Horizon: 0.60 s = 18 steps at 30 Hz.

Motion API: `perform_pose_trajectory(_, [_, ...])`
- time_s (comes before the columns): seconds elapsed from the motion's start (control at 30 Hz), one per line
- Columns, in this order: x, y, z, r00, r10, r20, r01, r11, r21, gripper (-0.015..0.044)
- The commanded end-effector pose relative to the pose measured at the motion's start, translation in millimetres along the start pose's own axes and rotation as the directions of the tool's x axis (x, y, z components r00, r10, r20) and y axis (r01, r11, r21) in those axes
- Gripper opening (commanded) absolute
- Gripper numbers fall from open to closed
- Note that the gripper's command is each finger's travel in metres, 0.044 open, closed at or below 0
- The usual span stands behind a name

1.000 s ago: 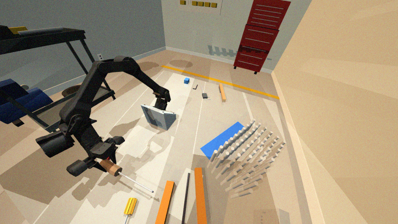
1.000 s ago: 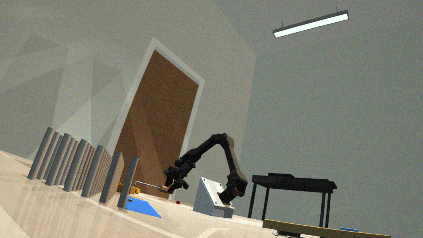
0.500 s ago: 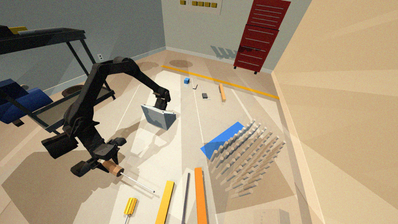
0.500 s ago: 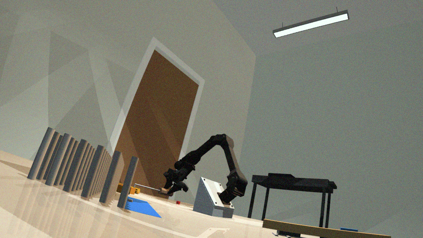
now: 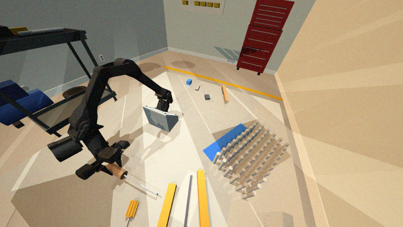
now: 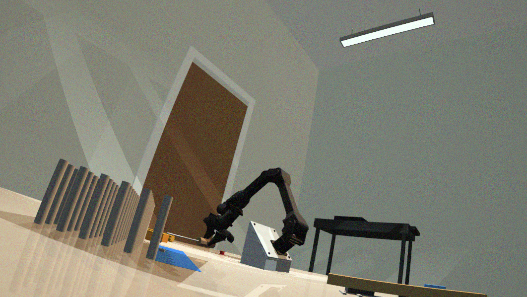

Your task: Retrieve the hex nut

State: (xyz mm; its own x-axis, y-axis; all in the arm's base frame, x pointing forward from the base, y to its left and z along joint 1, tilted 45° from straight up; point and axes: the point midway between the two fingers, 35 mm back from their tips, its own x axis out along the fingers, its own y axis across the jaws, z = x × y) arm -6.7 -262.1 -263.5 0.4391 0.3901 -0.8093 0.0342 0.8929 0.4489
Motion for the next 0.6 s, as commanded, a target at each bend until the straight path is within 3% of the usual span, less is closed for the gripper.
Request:
perform_pose_trajectory(0.0, [4.3,3.2,-1.5,1.0,0.002,0.001,-0.002,1.0,-0.003,0.0])
perform_pose_trajectory(0.33, [11.3,7.7,-4.1,1.0,0.002,0.001,-0.002,1.0,-0.003,0.0])
perform_pose_trajectory(0.57, [8.4,5.2,-3.2,1.0,0.001,0.0,-0.001,1.0,0.0,0.0184])
